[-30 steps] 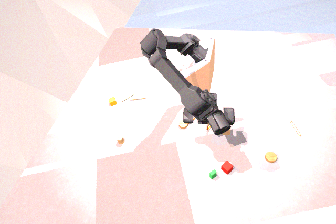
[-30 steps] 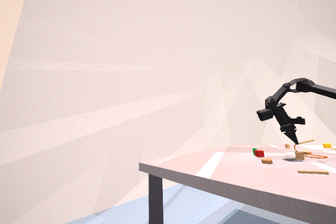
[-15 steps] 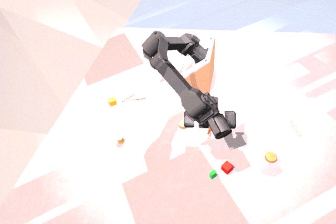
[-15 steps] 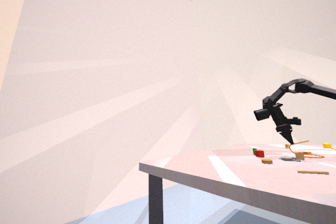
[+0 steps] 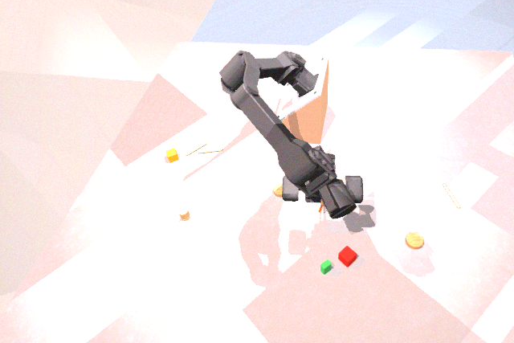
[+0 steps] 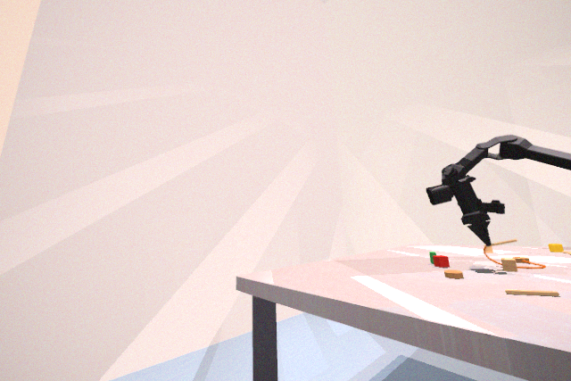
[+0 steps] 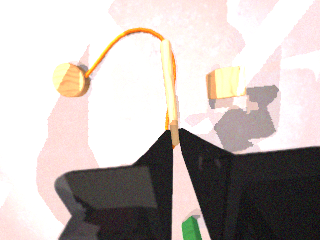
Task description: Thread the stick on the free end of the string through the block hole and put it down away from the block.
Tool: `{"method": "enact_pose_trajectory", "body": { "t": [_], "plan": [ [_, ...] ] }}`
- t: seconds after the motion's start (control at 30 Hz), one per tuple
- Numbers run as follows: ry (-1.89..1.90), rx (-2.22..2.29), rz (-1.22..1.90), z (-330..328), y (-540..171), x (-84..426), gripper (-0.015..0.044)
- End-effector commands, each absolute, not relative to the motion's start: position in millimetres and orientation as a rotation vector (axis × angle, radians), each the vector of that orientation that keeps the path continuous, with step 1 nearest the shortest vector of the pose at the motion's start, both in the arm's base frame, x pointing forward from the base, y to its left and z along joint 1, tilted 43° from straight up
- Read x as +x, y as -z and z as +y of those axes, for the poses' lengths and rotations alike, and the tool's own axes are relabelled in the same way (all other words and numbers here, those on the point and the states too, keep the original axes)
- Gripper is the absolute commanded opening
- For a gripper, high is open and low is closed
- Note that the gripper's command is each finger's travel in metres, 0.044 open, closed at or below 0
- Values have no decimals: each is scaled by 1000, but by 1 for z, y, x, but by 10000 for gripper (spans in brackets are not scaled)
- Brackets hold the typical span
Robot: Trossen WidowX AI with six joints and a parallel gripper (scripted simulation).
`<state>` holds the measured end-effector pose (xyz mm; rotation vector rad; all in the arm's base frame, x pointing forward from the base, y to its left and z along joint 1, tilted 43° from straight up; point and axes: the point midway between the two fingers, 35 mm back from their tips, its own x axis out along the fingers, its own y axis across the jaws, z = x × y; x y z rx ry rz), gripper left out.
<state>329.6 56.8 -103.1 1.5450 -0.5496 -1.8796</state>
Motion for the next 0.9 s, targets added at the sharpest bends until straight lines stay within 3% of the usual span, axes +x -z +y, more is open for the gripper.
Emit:
{"method": "enact_pose_trajectory", "body": {
  "t": [0.0,0.87],
  "plan": [
    [1871,1545,-542,58,105,335,0],
    [1828,1587,-514,70,111,365,0]
  ]
}}
